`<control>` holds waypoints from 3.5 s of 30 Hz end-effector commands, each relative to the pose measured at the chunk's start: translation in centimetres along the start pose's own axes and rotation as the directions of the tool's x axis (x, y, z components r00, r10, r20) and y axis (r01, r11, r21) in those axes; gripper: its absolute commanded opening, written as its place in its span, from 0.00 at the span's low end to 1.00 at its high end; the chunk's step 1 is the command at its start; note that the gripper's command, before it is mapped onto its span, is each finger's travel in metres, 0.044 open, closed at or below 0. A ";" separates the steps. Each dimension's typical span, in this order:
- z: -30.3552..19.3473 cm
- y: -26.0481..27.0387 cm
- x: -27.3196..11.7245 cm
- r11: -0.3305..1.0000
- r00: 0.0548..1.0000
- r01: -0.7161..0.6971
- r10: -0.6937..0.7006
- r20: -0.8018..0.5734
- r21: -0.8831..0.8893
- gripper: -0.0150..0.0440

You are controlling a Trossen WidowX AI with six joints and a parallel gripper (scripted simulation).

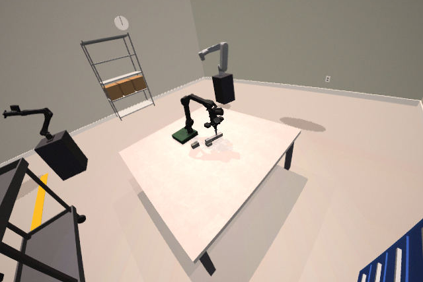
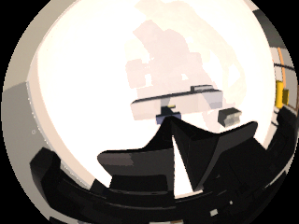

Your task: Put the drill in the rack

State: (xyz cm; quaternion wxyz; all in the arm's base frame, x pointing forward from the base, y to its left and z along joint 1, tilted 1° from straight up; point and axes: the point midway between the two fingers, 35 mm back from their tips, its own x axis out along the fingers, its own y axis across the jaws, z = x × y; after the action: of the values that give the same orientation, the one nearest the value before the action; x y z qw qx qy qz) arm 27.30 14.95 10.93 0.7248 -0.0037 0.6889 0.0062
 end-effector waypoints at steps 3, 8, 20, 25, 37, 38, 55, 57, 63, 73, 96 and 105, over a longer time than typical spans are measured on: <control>-0.7 0.1 1.4 1.000 0.999 0.009 -0.009 -0.033 -0.004 0.25; -0.8 0.1 1.5 1.000 0.999 0.009 -0.009 -0.033 -0.004 0.25; -0.8 0.1 1.9 1.000 0.999 0.009 -0.009 -0.033 -0.004 0.25; -0.8 0.1 2.1 1.000 0.999 0.009 -0.009 -0.033 -0.004 0.25; -0.9 0.2 2.5 1.000 0.999 0.009 -0.009 -0.033 -0.004 0.25; -0.9 0.2 2.6 1.000 0.999 0.009 -0.009 -0.033 -0.004 0.25; -0.9 0.2 3.0 1.000 0.999 0.009 -0.009 -0.033 -0.004 0.25; -0.9 0.2 3.0 1.000 0.999 0.008 -0.009 -0.033 -0.004 0.25; -0.8 0.3 3.0 1.000 0.999 0.008 -0.009 -0.033 -0.004 0.25; -0.8 0.3 3.0 1.000 0.999 0.008 -0.009 -0.033 -0.004 0.25; -0.8 0.3 3.2 1.000 0.999 0.008 -0.009 -0.033 -0.004 0.25; -0.8 0.4 3.3 1.000 0.999 0.008 -0.009 -0.033 -0.004 0.25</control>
State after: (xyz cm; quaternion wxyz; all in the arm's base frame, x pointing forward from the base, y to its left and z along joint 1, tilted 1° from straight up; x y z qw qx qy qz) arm 27.06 14.89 10.10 0.7329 -0.0013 0.6803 0.0061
